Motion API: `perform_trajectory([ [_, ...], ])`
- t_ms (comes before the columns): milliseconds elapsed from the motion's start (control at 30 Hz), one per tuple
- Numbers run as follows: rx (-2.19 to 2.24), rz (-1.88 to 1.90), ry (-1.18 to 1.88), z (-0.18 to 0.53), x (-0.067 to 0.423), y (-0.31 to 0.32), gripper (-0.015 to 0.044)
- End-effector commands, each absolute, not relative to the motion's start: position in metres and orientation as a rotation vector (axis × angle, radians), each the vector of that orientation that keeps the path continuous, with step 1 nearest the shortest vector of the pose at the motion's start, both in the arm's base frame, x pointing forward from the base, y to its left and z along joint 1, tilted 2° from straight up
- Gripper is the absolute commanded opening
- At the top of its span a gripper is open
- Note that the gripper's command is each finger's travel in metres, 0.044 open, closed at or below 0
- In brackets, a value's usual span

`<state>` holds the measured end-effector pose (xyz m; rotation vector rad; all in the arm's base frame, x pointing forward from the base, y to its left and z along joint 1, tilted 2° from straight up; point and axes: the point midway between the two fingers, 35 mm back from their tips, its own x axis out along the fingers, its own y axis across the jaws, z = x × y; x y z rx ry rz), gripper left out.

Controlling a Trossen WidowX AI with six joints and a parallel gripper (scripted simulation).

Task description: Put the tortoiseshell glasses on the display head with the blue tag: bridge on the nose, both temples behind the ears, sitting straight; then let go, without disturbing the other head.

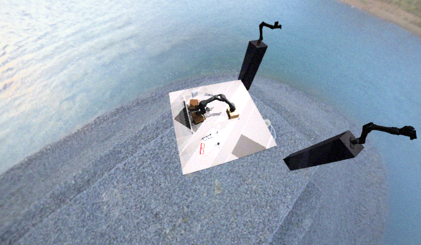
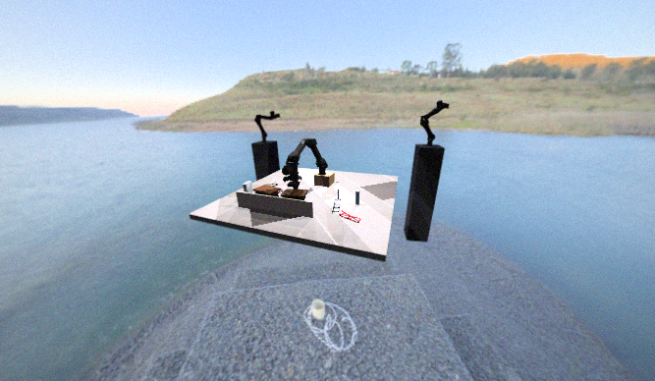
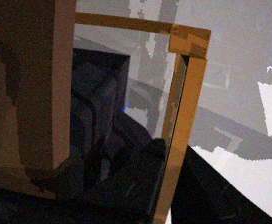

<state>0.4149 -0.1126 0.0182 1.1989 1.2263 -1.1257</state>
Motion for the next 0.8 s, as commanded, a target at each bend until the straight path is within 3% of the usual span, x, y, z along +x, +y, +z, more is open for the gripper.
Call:
perform_trajectory([
  [0,1.207,-1.13,1.235,0.0153,0.4163,-0.1119,0.0],
  [767,1.207,-1.13,1.235,0.0123,0.4157,-0.112,0.0],
])
